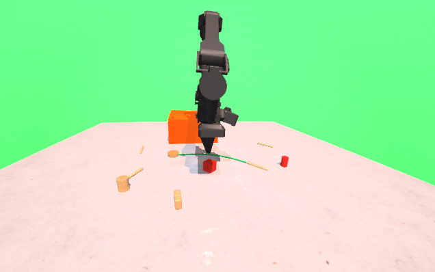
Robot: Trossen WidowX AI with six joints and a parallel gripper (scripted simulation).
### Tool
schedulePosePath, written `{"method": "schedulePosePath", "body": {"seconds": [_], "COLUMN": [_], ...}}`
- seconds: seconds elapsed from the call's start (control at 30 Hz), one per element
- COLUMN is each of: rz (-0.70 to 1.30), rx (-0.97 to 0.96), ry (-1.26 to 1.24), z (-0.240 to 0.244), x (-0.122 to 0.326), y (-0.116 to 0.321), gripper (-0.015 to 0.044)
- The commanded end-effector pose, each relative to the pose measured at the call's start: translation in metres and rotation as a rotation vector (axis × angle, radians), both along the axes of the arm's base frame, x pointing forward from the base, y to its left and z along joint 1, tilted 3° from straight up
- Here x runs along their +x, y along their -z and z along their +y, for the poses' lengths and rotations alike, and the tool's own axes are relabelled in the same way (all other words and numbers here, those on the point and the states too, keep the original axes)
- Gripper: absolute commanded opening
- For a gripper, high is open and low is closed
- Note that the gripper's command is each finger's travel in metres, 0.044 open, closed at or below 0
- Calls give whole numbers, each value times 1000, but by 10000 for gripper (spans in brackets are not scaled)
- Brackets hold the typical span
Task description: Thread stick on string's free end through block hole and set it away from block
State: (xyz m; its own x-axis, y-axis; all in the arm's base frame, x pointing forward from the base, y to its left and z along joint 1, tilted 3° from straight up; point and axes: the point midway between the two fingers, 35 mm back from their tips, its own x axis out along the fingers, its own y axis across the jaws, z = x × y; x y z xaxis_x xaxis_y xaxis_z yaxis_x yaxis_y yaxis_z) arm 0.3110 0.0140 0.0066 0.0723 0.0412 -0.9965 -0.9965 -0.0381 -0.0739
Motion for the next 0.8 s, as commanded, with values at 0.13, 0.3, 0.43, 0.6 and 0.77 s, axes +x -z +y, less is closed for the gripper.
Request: {"method": "schedulePosePath", "body": {"seconds": [0.13, 0.3, 0.43, 0.6, 0.77], "rz": [0, 0, 0, 7, 22], "rx": [0, 0, 0, 11, 35], "ry": [0, 0, 0, 143, 438], "z": [0, 0, 0, 26, 78], "x": [0, 0, 0, -2, -12], "y": [0, 0, 0, -1, -3], "gripper": [0, 0, 0, 105, 236]}}
